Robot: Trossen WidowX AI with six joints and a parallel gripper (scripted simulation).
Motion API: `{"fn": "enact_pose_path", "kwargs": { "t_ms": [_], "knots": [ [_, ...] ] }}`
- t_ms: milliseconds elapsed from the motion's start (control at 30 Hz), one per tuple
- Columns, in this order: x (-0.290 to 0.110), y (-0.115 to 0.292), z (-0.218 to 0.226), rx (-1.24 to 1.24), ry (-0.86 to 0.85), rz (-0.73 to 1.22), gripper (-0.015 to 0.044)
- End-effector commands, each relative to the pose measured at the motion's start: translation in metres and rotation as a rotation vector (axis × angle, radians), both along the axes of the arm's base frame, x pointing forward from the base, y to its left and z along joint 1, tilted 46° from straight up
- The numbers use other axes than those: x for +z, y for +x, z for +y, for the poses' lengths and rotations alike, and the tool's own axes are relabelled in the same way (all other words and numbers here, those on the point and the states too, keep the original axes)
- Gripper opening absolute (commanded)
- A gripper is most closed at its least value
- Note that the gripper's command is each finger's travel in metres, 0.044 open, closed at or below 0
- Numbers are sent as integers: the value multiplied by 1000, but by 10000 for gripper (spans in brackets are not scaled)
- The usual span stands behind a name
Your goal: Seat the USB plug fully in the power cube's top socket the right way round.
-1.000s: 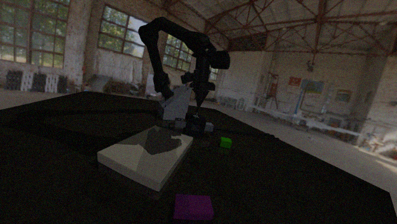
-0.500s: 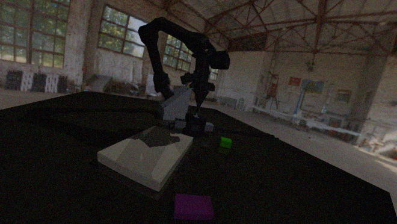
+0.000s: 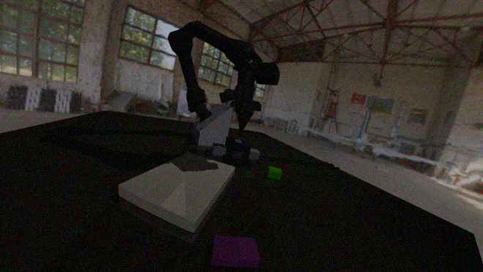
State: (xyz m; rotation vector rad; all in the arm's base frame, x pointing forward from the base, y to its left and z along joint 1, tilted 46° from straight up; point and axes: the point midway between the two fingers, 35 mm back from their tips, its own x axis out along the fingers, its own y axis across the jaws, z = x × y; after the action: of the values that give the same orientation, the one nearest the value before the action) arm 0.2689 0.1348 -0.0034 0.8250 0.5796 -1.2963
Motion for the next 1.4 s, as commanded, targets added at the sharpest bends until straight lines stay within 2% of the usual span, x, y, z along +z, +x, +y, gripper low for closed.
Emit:
{"fn": "enact_pose_path", "kwargs": {
  "t_ms": [0,1367],
  "knots": [
    [-1,0,0,2,3,2,0],
    [-4,1,-3,2,3,2,0]
  ]
}}
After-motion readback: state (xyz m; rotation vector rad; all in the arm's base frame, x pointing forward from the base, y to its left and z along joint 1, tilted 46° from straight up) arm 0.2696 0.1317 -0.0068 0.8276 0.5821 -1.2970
